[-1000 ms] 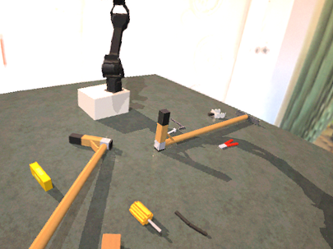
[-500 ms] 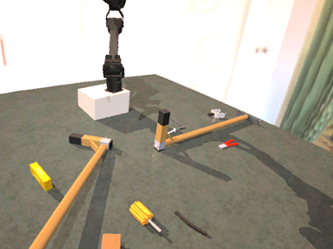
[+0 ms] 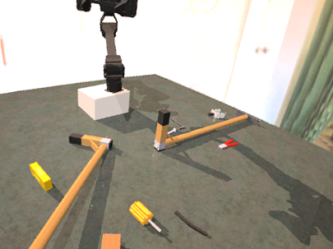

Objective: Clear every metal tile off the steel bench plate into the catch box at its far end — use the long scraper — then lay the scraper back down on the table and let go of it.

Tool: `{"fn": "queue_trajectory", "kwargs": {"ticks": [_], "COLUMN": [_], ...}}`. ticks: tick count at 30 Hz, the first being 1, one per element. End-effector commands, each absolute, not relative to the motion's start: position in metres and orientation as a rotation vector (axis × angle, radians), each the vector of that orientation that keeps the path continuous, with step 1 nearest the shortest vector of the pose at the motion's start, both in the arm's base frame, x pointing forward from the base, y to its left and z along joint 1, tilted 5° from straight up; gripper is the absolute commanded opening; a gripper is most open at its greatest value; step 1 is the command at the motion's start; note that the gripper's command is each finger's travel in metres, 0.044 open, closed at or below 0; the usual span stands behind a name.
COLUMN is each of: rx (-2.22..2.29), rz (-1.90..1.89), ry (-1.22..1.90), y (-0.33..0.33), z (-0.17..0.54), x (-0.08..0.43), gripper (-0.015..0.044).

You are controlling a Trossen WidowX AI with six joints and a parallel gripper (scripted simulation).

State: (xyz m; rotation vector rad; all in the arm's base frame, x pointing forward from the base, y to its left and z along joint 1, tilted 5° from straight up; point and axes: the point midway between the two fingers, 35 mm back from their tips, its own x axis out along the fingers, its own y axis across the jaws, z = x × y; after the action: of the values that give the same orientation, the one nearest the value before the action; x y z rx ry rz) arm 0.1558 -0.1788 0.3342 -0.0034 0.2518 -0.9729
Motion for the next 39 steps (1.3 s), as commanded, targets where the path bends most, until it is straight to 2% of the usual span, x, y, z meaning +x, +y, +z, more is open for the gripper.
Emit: {"fn": "queue_trajectory", "kwargs": {"ticks": [1, 39], "rx": [0.029, -0.067], "rz": [-0.968, -1.001], "ry": [0.228, 0.27], "y": [-0.175, -0.185], "z": [0.33, 0.347], "x": [0.156, 0.15], "gripper": [0.044, 0.044]}}
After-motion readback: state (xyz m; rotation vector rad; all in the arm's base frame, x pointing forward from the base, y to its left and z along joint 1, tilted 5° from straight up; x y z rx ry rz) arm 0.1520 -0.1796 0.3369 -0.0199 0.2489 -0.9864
